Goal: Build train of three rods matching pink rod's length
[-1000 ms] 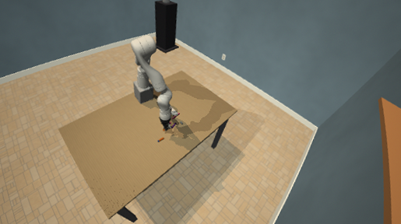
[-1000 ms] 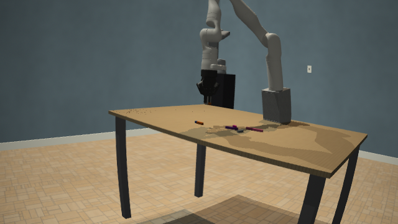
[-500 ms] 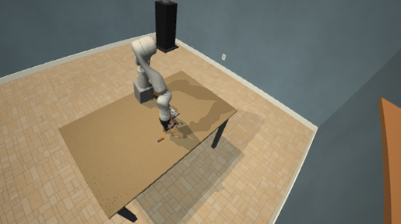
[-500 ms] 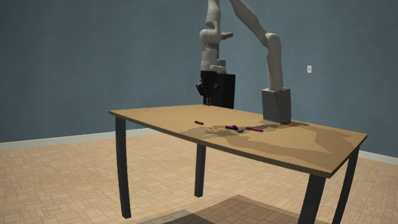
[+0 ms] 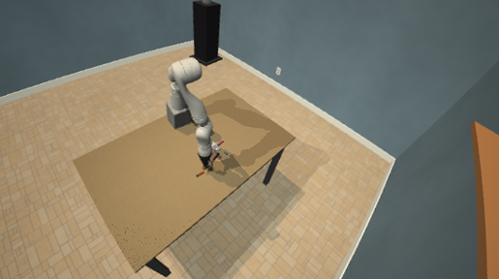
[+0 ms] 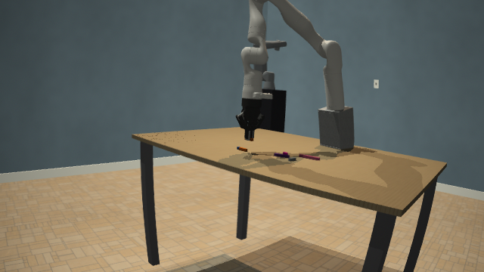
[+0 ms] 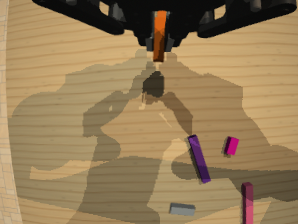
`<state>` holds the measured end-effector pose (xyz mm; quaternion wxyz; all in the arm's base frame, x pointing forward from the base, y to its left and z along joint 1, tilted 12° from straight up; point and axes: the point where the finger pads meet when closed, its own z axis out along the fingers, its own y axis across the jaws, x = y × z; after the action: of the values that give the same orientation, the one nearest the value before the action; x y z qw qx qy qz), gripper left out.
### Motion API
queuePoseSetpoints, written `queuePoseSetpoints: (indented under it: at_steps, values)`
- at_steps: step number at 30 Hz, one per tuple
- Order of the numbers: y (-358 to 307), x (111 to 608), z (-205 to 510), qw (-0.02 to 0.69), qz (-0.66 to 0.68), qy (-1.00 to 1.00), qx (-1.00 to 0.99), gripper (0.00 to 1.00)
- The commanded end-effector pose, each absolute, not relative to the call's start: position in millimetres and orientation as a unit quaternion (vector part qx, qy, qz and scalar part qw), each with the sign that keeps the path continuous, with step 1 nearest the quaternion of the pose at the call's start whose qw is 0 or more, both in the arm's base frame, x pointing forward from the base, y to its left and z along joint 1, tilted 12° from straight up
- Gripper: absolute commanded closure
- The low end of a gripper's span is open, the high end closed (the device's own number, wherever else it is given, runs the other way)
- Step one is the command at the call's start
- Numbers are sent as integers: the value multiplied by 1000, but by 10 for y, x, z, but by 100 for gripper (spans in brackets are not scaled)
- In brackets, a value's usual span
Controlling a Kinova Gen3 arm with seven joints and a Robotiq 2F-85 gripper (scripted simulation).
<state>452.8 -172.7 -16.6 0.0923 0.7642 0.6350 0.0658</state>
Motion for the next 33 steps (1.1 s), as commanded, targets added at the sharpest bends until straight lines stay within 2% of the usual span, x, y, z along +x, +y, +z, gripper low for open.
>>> queuePoseSetpoints:
  at_steps: [1, 33]
  values:
    - [-1653, 4537, -291, 86, 64, 640, 761, 95]
    - [-1665, 4585, -502, 86, 64, 640, 761, 95]
